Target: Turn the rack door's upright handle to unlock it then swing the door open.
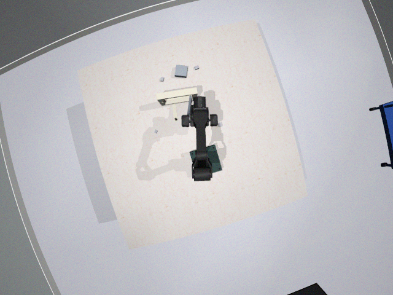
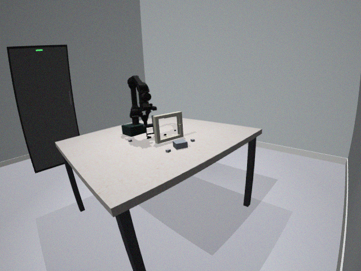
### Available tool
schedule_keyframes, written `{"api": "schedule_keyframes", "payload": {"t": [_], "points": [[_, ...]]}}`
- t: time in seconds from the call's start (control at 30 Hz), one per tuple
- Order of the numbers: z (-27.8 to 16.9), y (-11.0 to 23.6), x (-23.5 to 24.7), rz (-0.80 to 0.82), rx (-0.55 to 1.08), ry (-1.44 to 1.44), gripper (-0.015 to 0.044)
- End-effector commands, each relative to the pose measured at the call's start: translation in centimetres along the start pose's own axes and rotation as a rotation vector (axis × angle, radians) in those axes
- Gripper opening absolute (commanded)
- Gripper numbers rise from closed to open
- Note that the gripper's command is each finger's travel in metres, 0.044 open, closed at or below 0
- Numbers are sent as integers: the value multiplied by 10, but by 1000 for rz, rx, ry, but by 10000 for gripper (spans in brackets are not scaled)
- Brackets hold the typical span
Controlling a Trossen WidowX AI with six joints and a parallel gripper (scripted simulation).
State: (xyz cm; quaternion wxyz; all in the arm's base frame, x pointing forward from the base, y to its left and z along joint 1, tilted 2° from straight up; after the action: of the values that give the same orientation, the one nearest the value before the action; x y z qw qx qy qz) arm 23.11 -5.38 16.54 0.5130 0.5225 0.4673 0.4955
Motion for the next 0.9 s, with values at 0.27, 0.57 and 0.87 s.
{"api": "schedule_keyframes", "payload": {"t": [0.27,0.57,0.87], "points": [[4,0,-23,-2,0,177,22],[7,0,-40,-3,0,294,22],[8,0,-40,-3,0,296,22]]}}
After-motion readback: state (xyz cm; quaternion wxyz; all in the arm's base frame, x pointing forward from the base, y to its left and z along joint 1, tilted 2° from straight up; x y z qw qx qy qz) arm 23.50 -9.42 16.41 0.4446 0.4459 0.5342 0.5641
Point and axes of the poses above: the point midway between the two fingers, 35 mm back from their tips, its own y axis back along the fingers, its own x axis across the jaws, z = x × y, the point moved 7 cm from there along y, back along the fingers, and after that the axes turned 10 degrees about y, right-handed, at the moved point
